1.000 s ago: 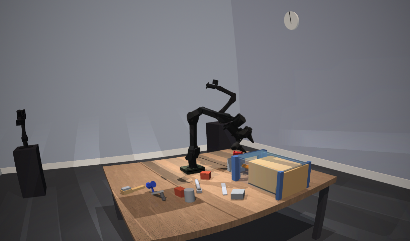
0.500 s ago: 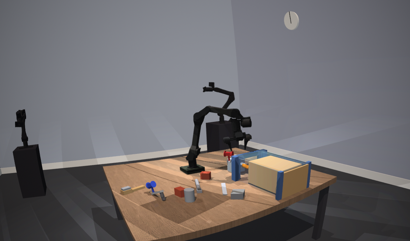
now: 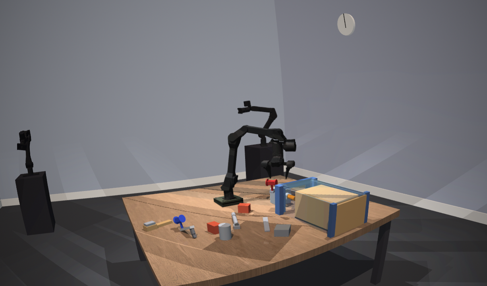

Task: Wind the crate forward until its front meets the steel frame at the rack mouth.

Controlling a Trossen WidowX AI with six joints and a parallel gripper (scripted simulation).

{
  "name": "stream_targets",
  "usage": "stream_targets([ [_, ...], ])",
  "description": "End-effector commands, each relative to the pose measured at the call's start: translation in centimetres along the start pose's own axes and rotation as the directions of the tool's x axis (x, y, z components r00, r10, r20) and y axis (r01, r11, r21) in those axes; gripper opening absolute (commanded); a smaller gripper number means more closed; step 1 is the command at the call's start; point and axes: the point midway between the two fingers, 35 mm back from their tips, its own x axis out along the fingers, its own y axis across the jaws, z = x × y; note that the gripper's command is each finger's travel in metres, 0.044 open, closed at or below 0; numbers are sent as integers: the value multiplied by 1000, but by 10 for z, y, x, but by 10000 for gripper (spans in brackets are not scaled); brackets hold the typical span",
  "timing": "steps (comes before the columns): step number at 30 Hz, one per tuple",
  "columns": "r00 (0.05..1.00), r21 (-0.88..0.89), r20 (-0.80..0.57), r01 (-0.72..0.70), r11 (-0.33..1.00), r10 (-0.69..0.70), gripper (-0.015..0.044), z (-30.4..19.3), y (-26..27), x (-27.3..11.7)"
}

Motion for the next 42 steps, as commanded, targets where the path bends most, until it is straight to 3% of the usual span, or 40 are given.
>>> stream_targets([
  [1,1000,223,5,-7,975,6,440,1,-12,-1],
  [10,1000,223,5,-7,975,6,440,1,-12,-1],
  [15,1000,223,5,-7,975,6,440,1,-12,33],
  [40,1000,223,5,-7,975,6,440,2,-11,70],
  [42,1000,219,2,-6,976,6,388,1,-11,65],
])
